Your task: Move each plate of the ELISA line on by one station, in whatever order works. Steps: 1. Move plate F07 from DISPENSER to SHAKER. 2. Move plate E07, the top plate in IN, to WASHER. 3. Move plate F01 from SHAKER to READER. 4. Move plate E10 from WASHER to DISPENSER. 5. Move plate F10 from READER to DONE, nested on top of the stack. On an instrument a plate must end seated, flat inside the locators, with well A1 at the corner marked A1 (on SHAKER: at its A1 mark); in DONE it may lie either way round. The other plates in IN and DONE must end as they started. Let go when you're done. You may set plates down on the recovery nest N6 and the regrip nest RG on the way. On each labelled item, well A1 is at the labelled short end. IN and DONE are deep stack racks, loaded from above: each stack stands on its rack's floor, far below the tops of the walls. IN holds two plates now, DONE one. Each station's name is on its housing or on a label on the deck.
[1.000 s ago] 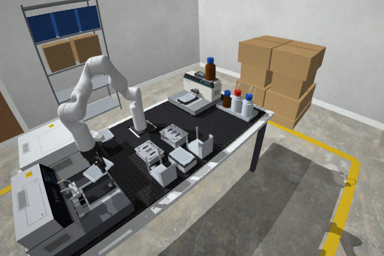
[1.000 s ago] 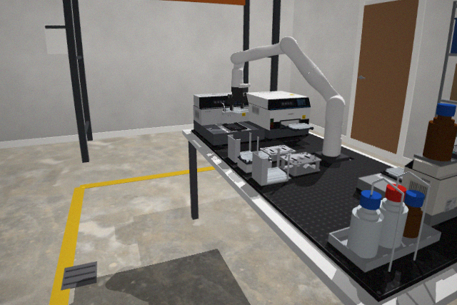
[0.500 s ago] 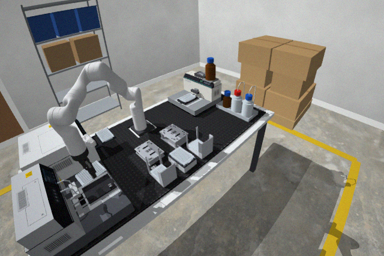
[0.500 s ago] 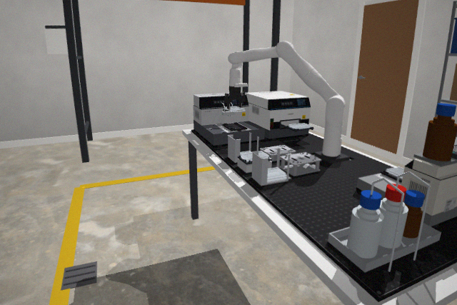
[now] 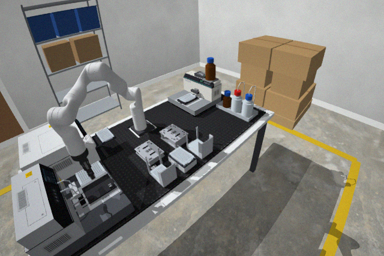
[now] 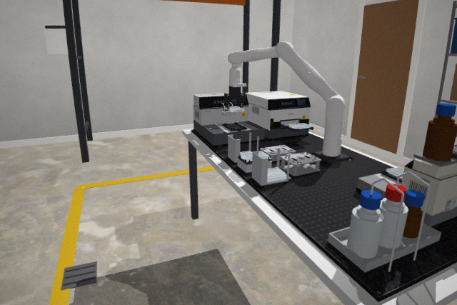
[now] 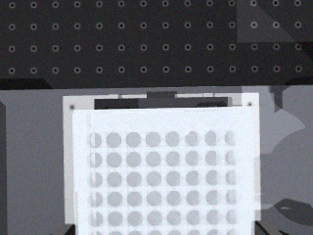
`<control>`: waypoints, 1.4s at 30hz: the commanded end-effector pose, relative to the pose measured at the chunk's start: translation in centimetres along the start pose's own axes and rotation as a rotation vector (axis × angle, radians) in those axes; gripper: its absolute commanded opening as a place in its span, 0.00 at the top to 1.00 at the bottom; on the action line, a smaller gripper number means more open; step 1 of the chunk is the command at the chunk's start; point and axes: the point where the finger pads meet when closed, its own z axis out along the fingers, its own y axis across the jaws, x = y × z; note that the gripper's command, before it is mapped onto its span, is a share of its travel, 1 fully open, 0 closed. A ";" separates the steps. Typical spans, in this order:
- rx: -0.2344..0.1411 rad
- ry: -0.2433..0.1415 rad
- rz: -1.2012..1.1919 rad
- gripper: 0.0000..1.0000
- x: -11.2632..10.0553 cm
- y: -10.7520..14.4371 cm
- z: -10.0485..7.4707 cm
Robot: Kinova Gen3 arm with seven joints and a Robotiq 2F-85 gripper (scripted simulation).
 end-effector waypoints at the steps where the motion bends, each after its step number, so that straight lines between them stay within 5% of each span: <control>1: -0.002 -0.002 0.003 0.06 0.0 0.0 -0.2; 17: -0.002 -0.002 0.003 0.06 0.0 0.0 0.2; 42: -0.002 -0.002 0.003 0.06 0.0 0.0 3.3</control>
